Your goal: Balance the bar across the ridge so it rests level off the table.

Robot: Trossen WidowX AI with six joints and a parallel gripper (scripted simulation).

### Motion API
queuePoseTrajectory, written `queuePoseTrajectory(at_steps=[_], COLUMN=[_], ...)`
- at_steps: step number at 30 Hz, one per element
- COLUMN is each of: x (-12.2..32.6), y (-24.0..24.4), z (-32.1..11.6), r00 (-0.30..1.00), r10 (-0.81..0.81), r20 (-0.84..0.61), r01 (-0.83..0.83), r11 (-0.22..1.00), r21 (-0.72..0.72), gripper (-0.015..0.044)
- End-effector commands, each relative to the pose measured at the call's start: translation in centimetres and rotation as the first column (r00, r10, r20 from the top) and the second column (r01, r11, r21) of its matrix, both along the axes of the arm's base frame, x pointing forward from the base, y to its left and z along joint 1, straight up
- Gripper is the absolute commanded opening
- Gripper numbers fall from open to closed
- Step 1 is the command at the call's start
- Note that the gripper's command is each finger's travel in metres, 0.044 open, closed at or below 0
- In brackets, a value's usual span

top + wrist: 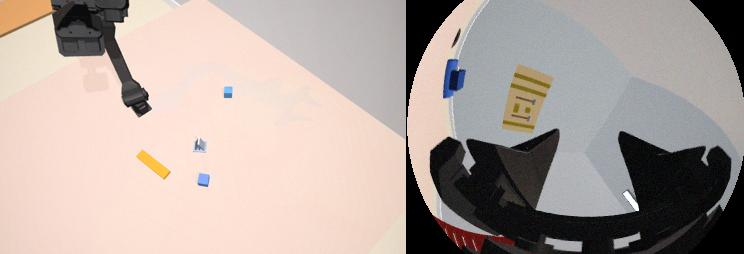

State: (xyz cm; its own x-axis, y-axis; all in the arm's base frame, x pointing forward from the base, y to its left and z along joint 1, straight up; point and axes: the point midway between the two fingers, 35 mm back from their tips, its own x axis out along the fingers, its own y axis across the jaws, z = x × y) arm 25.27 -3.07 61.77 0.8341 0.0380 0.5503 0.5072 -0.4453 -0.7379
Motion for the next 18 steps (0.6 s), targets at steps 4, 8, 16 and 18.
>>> queuePoseTrajectory(at_steps=[4,8,16,18], x=[7.3,9.8,12.3,12.4], y=[-3.0,-4.2,-5.8,-6.0], z=[-9.0,-14.2,-25.0,-27.6], r00=[0.939,0.871,0.693,0.644], r10=[0.098,0.16,0.285,0.314], r20=[-0.329,-0.466,-0.663,-0.697], r01=[0.017,0.097,0.366,0.446], r11=[0.944,0.872,0.653,0.587], r21=[0.33,0.48,0.663,0.676], gripper=[0.0315,0.0315,0.0315,0.0315])
